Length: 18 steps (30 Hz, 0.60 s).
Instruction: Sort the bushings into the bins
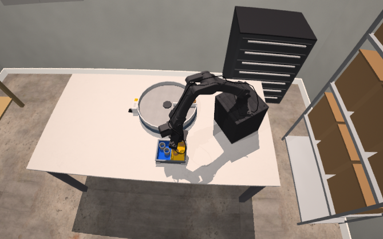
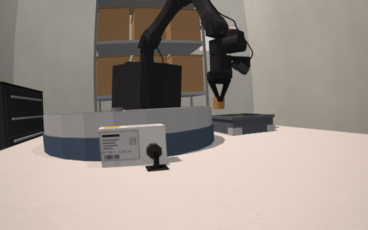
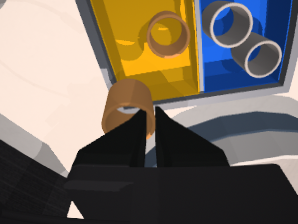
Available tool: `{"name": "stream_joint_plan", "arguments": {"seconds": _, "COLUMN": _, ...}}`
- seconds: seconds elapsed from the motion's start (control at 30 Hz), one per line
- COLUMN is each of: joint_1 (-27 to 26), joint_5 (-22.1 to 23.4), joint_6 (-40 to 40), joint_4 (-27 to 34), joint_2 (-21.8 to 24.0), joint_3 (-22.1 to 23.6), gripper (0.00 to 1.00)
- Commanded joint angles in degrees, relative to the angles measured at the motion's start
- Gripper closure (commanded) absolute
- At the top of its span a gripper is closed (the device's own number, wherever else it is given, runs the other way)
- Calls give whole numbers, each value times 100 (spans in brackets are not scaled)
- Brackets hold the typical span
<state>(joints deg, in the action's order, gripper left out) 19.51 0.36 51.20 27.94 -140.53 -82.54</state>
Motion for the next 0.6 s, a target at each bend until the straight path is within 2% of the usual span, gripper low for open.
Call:
{"name": "stream_joint_plan", "arguments": {"seconds": 0.0, "joint_1": 37, "joint_5": -5, "joint_6": -40, "joint_4": -325, "joint_2": -200, "joint_3": -194, "gripper": 100}}
{"name": "stream_joint_plan", "arguments": {"seconds": 0.1, "joint_1": 34, "joint_5": -5, "joint_6": -39, "joint_4": -386, "joint_2": -304, "joint_3": -237, "gripper": 100}}
{"name": "stream_joint_plan", "arguments": {"seconds": 0.17, "joint_1": 34, "joint_5": -3, "joint_6": -38, "joint_4": -393, "joint_2": -97, "joint_3": -232, "gripper": 100}}
{"name": "stream_joint_plan", "arguments": {"seconds": 0.23, "joint_1": 34, "joint_5": -3, "joint_6": -38, "joint_4": -394, "joint_2": -98, "joint_3": -233, "gripper": 100}}
{"name": "stream_joint_plan", "arguments": {"seconds": 0.33, "joint_1": 34, "joint_5": -4, "joint_6": -38, "joint_4": -394, "joint_2": -114, "joint_3": -237, "gripper": 100}}
{"name": "stream_joint_plan", "arguments": {"seconds": 0.37, "joint_1": 34, "joint_5": -5, "joint_6": -38, "joint_4": -317, "joint_2": -259, "joint_3": -253, "gripper": 100}}
{"name": "stream_joint_plan", "arguments": {"seconds": 0.57, "joint_1": 34, "joint_5": -6, "joint_6": -38, "joint_4": -288, "joint_2": -264, "joint_3": -180, "gripper": 100}}
